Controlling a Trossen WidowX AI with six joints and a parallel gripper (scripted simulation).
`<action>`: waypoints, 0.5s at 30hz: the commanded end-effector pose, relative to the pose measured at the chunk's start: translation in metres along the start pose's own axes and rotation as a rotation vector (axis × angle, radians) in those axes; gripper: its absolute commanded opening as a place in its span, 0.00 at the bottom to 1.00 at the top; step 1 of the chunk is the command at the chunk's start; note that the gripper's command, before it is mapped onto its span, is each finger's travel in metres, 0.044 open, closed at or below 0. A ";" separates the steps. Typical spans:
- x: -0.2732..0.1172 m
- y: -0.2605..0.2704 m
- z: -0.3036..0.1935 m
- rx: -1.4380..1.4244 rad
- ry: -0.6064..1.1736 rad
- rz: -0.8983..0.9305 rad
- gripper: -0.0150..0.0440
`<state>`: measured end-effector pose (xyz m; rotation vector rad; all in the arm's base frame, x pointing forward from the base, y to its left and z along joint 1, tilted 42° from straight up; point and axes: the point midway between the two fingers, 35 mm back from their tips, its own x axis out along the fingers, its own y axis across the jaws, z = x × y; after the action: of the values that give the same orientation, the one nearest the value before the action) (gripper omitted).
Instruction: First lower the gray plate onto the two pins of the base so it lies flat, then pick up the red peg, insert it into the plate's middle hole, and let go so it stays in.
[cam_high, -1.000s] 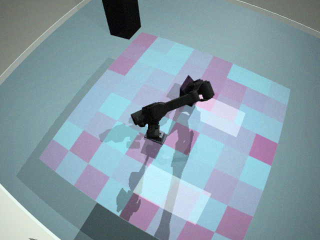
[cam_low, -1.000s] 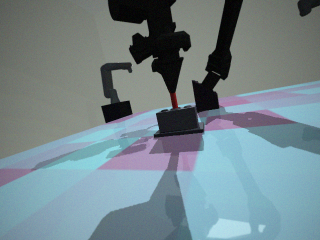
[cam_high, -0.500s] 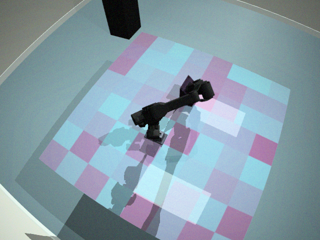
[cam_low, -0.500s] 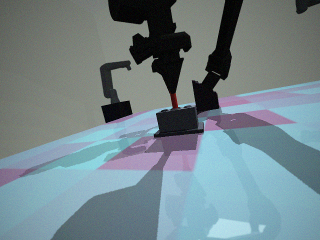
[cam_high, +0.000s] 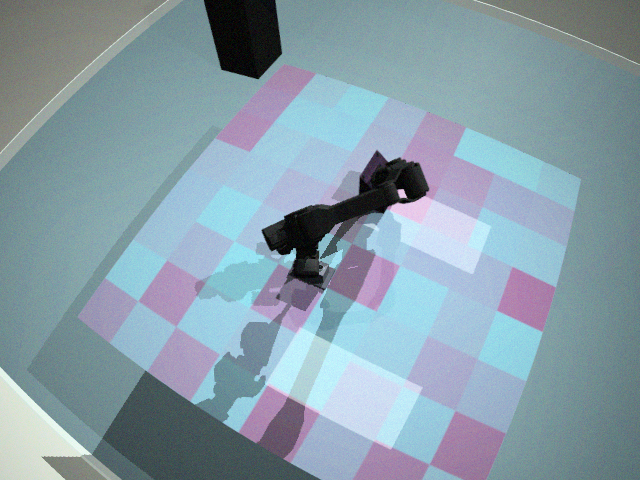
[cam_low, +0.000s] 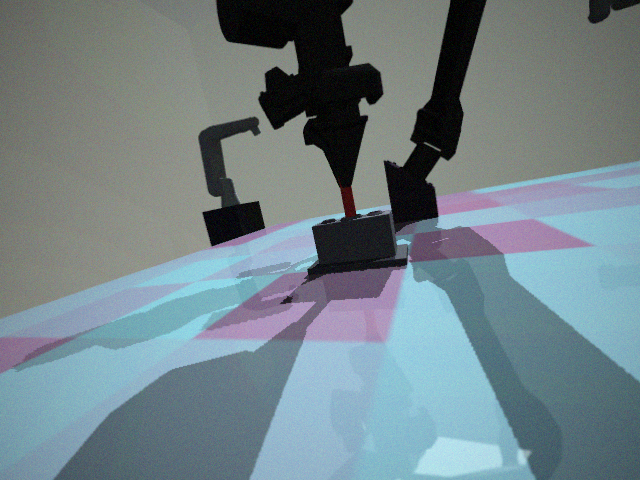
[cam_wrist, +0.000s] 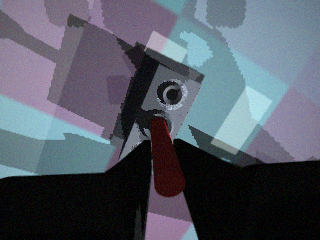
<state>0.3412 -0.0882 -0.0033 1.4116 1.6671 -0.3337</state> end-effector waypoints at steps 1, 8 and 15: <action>0.000 0.000 0.000 0.000 0.000 0.000 0.51; 0.000 0.000 0.000 0.000 0.000 0.000 0.51; -0.003 0.000 0.000 0.007 0.004 0.001 0.51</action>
<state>0.3410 -0.0886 -0.0027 1.4145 1.6681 -0.3352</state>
